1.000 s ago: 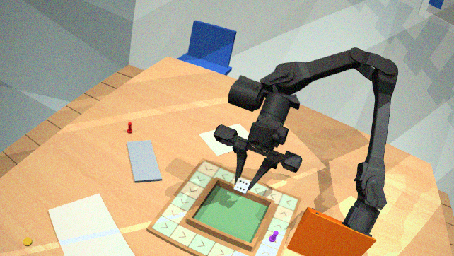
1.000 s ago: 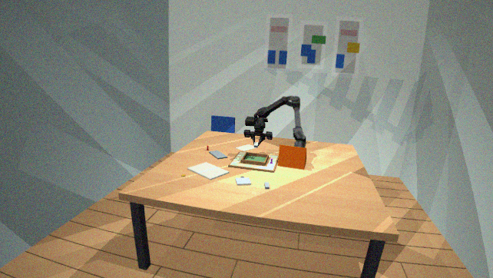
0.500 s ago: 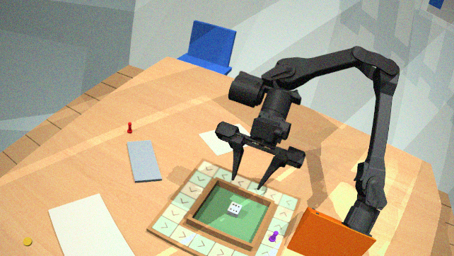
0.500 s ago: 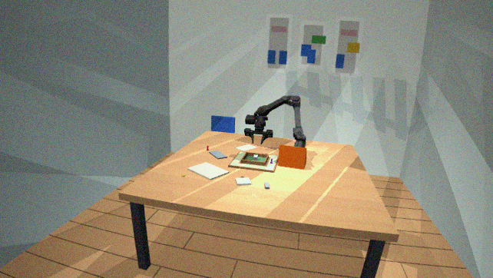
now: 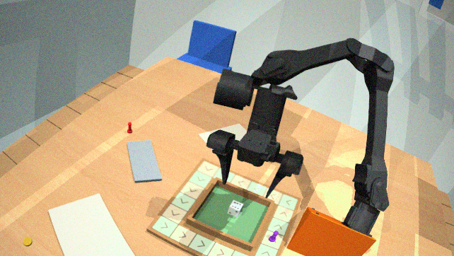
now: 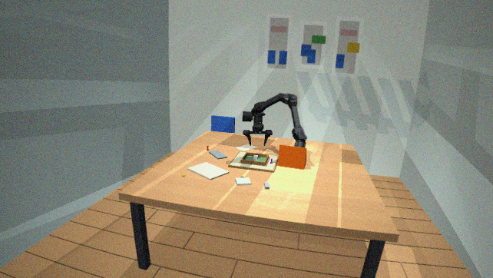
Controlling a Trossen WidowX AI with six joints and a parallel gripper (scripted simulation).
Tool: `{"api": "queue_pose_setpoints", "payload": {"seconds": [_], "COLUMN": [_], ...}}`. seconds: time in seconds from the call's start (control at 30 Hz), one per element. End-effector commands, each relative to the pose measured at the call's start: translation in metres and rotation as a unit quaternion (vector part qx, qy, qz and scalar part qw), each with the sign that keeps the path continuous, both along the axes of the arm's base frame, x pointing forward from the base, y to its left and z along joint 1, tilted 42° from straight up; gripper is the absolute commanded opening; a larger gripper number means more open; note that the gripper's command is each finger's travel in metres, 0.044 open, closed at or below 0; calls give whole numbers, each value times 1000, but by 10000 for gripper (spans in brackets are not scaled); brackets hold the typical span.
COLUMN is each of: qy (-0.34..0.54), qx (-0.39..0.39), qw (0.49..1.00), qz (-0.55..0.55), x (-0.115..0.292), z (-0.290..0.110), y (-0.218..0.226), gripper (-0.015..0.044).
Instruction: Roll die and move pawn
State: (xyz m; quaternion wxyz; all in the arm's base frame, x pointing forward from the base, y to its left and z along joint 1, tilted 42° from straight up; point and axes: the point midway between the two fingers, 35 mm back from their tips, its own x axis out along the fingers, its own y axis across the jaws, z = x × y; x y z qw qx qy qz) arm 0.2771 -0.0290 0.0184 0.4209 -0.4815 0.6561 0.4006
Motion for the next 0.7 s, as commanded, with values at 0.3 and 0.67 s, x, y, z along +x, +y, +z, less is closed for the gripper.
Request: {"api": "queue_pose_setpoints", "payload": {"seconds": [0.3,0.67], "qy": [-3,-205], "qx": [-158,-235], "qw": [987,879], "qz": [9,-362], "x": [-1,-60], "z": [-12,-33], "y": [3,18], "gripper": [387,200]}}
